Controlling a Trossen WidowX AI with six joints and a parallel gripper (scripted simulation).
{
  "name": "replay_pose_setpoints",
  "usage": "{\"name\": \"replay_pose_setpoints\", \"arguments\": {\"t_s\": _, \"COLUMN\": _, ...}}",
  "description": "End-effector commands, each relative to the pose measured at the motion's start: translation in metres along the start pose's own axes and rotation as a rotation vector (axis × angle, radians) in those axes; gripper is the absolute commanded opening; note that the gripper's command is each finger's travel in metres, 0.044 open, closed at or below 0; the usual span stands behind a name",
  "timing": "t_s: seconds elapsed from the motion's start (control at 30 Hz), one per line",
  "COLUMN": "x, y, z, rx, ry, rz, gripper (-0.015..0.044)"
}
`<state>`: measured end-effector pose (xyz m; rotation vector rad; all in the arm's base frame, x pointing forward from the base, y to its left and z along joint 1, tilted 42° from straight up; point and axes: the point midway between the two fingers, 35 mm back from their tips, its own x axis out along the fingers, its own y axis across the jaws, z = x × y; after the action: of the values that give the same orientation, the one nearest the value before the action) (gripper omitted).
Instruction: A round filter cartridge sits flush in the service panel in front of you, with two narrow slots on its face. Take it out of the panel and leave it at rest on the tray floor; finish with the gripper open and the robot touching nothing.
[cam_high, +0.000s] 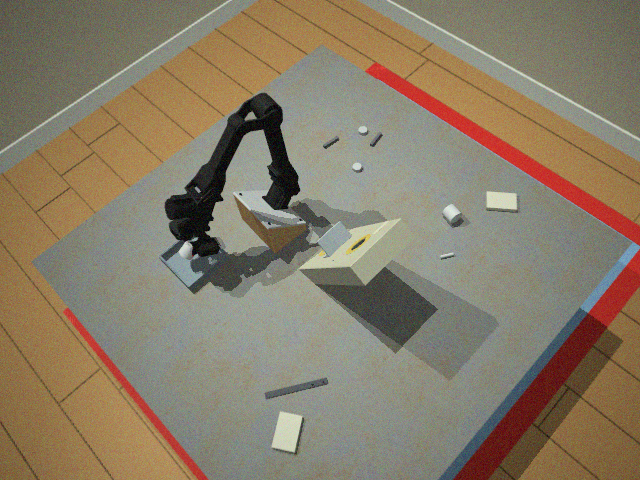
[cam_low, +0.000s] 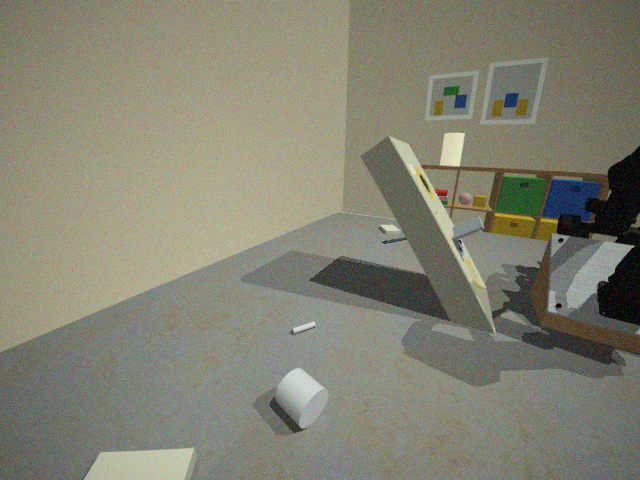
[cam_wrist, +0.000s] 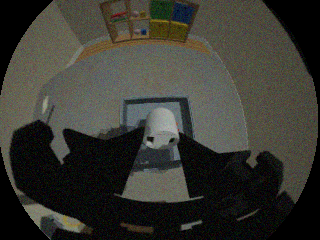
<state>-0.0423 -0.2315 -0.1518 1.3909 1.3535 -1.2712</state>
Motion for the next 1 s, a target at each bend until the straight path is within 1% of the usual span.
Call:
{"name": "replay_pose_setpoints", "arguments": {"t_s": 0.0, "x": 0.017, "y": -0.001, "z": -0.012, "rx": -0.004, "ry": -0.002, "rz": -0.005, "gripper": 0.0}}
{"name": "replay_pose_setpoints", "arguments": {"t_s": 0.13, "x": 0.019, "y": -0.001, "z": -0.015, "rx": -0.004, "ry": -0.002, "rz": -0.005, "gripper": 0.0}}
{"name": "replay_pose_setpoints", "arguments": {"t_s": 0.7, "x": 0.016, "y": 0.0, "z": -0.014, "rx": 0.0, "ry": 0.011, "rz": 0.0, "gripper": 0.044}}
{"name": "replay_pose_setpoints", "arguments": {"t_s": 0.8, "x": 0.014, "y": 0.0, "z": -0.012, "rx": 0.0, "ry": 0.01, "rz": 0.0, "gripper": 0.044}}
{"name": "replay_pose_setpoints", "arguments": {"t_s": 0.83, "x": 0.007, "y": 0.0, "z": -0.007, "rx": 0.0, "ry": 0.01, "rz": 0.0, "gripper": 0.044}}
{"name": "replay_pose_setpoints", "arguments": {"t_s": 0.93, "x": -0.033, "y": 0.0, "z": 0.017, "rx": 0.0, "ry": 0.01, "rz": 0.0, "gripper": 0.044}}
{"name": "replay_pose_setpoints", "arguments": {"t_s": 0.97, "x": -0.042, "y": 0.0, "z": 0.02, "rx": 0.0, "ry": 0.01, "rz": 0.001, "gripper": 0.044}}
